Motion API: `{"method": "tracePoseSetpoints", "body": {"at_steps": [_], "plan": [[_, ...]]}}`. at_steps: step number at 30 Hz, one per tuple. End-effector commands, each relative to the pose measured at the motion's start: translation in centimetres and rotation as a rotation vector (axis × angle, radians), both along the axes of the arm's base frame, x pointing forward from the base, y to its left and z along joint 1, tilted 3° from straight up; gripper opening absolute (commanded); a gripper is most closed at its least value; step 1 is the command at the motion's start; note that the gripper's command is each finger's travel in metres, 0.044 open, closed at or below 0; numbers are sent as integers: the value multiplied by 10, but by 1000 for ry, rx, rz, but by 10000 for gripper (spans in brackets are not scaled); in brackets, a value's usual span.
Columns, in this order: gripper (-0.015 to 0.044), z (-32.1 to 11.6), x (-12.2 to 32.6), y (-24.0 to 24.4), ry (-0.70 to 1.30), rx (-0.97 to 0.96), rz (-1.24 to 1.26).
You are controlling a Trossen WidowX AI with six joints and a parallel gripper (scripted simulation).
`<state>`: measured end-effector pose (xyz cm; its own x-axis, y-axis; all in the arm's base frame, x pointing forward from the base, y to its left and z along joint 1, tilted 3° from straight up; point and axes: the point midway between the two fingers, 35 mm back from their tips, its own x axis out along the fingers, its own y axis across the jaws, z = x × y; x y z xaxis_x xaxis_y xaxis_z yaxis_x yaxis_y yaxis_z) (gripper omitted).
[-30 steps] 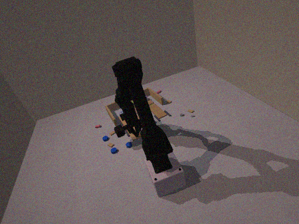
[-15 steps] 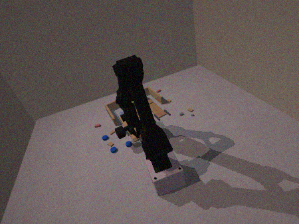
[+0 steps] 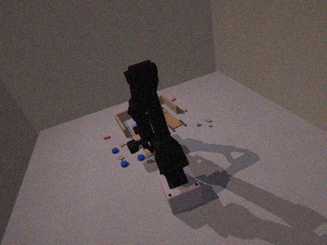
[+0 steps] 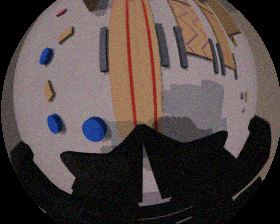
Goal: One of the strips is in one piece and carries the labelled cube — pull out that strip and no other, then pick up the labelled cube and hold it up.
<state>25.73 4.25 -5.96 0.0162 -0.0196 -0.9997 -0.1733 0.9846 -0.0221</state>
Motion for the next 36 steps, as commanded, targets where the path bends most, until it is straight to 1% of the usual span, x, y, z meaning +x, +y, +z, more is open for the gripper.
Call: {"method": "tracePoseSetpoints", "body": {"at_steps": [1, 36], "plan": [[0, -7, -17, -3, 44, -5, 0], [0, -6, -46, -8, 46, -6, 0]]}}
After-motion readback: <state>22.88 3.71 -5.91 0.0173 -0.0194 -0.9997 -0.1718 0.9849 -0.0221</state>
